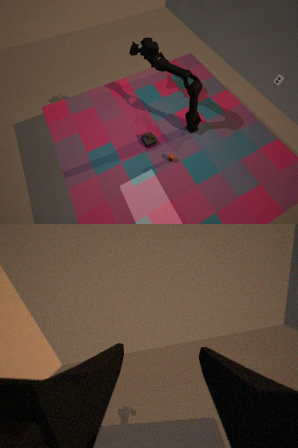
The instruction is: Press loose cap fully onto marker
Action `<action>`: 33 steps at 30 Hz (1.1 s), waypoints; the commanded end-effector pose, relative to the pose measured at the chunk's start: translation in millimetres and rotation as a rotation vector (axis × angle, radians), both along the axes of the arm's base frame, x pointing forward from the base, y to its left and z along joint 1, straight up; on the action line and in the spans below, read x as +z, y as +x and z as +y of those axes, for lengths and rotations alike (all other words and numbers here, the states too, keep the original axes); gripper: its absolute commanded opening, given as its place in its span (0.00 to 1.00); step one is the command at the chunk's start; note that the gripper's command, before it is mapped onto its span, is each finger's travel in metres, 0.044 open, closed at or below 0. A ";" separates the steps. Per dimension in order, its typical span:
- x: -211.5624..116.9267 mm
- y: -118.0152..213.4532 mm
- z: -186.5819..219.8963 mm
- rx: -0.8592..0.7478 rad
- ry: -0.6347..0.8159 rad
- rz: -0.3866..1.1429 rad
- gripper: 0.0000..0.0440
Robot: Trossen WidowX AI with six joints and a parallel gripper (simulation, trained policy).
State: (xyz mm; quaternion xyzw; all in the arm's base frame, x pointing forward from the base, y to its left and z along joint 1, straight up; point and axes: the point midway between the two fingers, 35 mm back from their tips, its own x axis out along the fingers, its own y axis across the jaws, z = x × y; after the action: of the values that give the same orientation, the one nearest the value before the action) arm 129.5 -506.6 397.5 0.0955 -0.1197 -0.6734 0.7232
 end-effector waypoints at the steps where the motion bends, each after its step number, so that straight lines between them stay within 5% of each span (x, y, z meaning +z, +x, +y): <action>1: 0.0 13.0 8.6 0.018 0.018 -0.022 0.67; 33: -47.4 127.5 72.4 0.192 0.251 -0.107 0.67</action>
State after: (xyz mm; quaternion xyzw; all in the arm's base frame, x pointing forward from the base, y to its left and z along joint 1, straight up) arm 250.3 -442.3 350.8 0.2220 -0.0639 -0.6087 0.7591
